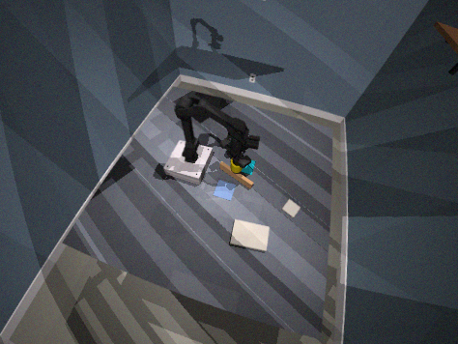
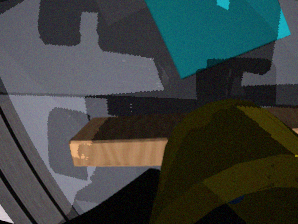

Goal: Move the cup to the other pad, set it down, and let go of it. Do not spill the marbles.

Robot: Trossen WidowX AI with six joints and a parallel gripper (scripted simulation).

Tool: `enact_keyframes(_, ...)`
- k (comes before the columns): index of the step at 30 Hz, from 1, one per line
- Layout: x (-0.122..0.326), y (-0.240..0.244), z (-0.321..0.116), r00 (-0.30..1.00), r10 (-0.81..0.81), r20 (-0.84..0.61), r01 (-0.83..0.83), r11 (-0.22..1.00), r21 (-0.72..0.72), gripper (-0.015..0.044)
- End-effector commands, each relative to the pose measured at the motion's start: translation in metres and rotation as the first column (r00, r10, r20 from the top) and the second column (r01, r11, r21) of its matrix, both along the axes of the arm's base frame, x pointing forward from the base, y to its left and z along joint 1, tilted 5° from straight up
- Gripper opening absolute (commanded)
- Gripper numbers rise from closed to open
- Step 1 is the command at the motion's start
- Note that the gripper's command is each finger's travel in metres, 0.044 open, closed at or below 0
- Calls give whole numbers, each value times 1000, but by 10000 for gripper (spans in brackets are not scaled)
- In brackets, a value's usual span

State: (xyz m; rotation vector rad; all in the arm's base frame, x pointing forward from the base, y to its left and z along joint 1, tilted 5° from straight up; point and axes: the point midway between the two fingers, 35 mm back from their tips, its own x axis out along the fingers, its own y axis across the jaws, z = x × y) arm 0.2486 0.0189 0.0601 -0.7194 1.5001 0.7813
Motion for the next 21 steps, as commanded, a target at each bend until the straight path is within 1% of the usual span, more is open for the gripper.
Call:
enact_keyframes(1, 7, 10, 1, 1000, -3, 8, 3, 1000, 5, 0)
enact_keyframes(21, 28, 53, 3, 1000, -3, 9, 3, 1000, 9, 0)
